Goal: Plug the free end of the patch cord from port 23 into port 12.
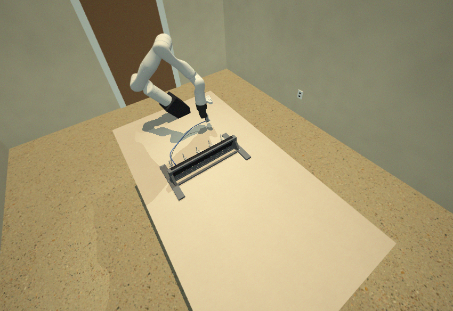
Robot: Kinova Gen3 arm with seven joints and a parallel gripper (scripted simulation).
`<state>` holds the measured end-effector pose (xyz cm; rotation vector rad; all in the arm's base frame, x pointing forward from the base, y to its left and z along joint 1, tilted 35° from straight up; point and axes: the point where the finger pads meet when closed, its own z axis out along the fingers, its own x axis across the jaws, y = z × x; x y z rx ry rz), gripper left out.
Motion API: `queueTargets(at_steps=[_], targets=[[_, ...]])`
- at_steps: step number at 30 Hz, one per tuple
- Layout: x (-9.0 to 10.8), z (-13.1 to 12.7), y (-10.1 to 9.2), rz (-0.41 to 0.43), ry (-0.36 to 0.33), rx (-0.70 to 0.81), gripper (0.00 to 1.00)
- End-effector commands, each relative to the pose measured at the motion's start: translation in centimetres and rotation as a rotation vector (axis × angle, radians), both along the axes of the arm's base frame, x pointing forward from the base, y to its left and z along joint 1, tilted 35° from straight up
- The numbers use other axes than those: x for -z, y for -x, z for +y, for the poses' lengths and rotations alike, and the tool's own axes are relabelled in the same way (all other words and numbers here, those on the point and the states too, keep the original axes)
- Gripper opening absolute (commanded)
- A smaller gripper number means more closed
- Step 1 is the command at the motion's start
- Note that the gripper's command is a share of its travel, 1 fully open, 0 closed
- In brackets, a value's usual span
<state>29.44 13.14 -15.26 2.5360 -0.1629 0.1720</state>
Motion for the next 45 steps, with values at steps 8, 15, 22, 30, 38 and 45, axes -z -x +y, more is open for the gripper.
queueTargets(at_steps=[8,15,22,30,38,45], targets=[[-0.4,-0.3,0.0,-0.002,0.004,0.01,0.0],[-0.7,-0.5,-0.5,-0.018,0.002,0.035,0.0],[-1.4,-1.0,-1.3,-0.051,-0.004,0.084,0.0],[-2.2,-1.6,-2.4,-0.092,-0.01,0.143,0.0],[-3.6,-2.6,-4.3,-0.161,-0.02,0.245,0.0],[-4.5,-3.1,-5.7,-0.212,-0.03,0.317,0.0]])
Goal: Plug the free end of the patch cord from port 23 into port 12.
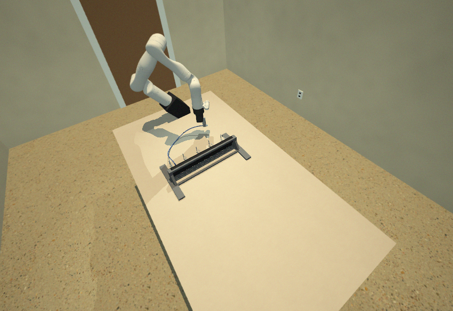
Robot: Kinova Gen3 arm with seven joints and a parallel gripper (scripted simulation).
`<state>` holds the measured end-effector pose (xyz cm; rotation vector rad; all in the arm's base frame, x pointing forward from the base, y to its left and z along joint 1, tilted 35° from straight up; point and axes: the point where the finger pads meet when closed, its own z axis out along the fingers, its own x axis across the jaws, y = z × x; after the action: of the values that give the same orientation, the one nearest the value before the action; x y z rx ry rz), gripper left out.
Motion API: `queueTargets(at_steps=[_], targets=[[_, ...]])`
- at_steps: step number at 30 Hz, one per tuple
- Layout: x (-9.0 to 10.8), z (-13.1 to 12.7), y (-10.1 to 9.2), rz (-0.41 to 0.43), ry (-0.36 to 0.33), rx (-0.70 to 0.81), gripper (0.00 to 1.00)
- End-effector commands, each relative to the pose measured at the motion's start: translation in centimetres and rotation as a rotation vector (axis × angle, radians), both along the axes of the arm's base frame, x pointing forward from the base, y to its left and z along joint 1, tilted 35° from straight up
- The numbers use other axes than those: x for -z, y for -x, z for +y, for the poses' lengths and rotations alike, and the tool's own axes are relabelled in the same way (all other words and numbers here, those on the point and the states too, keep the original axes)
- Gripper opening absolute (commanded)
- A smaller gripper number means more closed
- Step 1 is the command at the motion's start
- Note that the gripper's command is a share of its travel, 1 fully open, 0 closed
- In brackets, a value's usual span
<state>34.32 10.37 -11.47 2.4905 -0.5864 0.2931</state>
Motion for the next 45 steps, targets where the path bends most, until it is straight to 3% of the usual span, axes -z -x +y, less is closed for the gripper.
queueTargets(at_steps=[1,24,45], targets=[[-0.9,-0.5,-1.2,-0.04,-0.005,0.057,0.0],[-5.5,-3.5,-7.6,-0.272,-0.041,0.392,0.0],[-8.8,-5.9,-11.7,-0.43,-0.059,0.645,0.0]])
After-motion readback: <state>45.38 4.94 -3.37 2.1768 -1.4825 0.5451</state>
